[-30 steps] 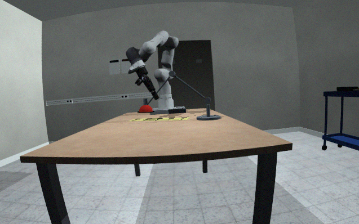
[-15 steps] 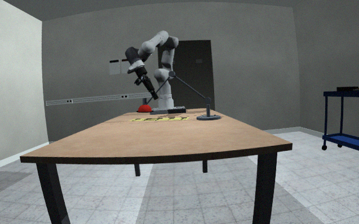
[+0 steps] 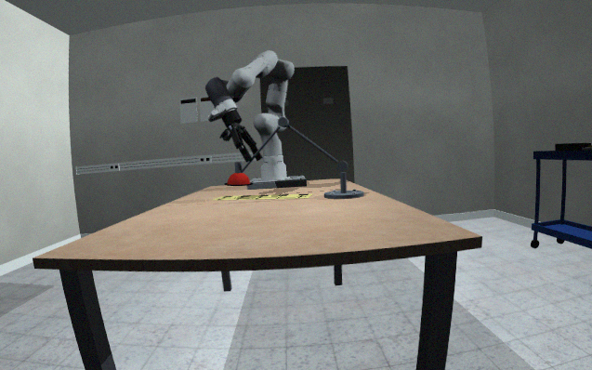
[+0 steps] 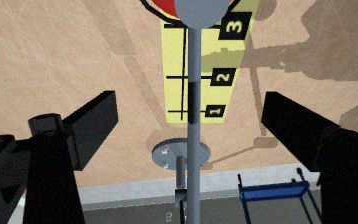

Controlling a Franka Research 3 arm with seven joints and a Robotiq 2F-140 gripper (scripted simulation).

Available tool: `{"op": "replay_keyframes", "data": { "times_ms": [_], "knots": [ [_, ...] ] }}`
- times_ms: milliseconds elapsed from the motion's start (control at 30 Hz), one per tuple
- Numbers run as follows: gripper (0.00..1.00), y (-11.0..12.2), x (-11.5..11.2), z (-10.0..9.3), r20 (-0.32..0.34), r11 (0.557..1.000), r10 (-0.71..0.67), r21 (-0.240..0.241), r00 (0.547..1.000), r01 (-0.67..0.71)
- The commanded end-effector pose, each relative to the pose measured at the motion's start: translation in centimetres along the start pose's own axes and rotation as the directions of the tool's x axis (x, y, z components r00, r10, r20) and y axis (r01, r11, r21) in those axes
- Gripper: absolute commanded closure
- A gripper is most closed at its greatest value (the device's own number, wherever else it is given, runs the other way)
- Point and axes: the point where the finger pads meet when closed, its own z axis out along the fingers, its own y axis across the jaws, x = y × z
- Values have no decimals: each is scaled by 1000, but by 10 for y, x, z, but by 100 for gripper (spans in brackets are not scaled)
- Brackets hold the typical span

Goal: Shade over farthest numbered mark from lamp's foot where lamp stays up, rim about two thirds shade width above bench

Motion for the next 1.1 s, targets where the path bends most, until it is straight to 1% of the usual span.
{"op": "replay_keyframes", "data": {
  "times_ms": [0, 1067],
  "knots": [
    [0, 2, -4, 3, 4, 1000, -5, -7, 1000, 5],
    [0, 1, -3, 2, 0, 1000, -5, -4, 1000, 5]
  ]
}}
